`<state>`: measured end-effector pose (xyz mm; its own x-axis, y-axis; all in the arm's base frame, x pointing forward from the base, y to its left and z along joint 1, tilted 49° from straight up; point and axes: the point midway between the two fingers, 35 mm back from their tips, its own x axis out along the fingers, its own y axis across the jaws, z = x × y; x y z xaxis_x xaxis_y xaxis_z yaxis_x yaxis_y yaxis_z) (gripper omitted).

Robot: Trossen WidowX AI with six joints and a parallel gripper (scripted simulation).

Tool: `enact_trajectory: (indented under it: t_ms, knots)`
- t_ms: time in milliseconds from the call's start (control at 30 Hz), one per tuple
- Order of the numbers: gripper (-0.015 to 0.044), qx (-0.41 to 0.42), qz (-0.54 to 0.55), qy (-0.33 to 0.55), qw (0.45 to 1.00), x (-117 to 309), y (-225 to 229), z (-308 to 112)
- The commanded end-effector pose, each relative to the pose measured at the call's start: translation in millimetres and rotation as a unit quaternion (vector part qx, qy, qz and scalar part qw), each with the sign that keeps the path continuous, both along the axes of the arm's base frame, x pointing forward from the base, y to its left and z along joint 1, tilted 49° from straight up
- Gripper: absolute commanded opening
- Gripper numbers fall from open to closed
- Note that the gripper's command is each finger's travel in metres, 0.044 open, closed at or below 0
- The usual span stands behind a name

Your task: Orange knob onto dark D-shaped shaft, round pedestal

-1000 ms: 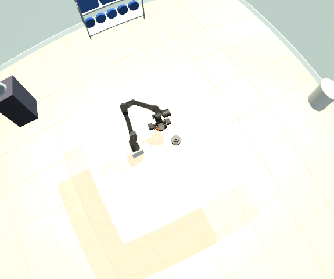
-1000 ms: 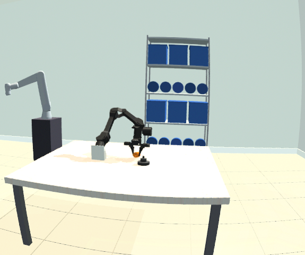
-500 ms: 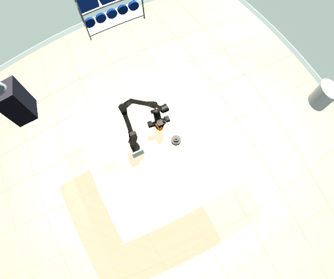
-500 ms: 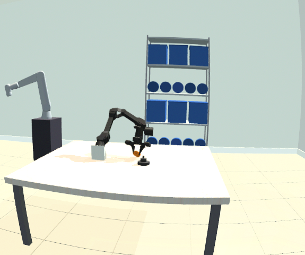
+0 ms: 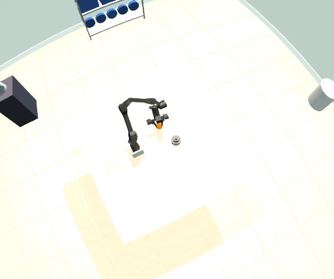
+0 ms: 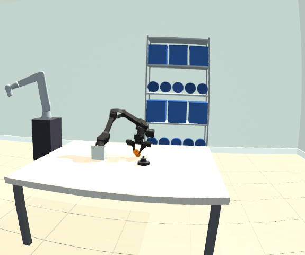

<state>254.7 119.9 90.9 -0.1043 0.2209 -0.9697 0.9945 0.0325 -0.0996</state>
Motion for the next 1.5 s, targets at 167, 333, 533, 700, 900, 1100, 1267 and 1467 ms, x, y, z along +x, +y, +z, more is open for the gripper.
enact_trajectory:
  t_ms: [167,333,533,700,900,1100,1267,1467]
  knots:
    - [0.0181,-0.077,0.005,-0.003,0.997,1.9,5.8,8.8]
    - [0.0181,-0.119,0.009,-0.004,0.993,2.1,9.7,13.0]
    - [0.0181,-0.170,0.015,-0.006,0.985,2.3,14.7,17.6]
    - [0.0181,-0.212,0.019,-0.007,0.977,2.5,19.2,21.0]
    - [0.0181,-0.262,0.024,-0.008,0.965,2.6,24.9,24.5]
    - [0.0181,-0.251,0.023,-0.008,0.968,2.8,25.1,26.4]
    - [0.0260,-0.262,0.027,-0.007,0.965,1.5,24.9,24.6]
    - [0.0260,-0.262,0.027,-0.007,0.965,1.5,24.9,24.6]
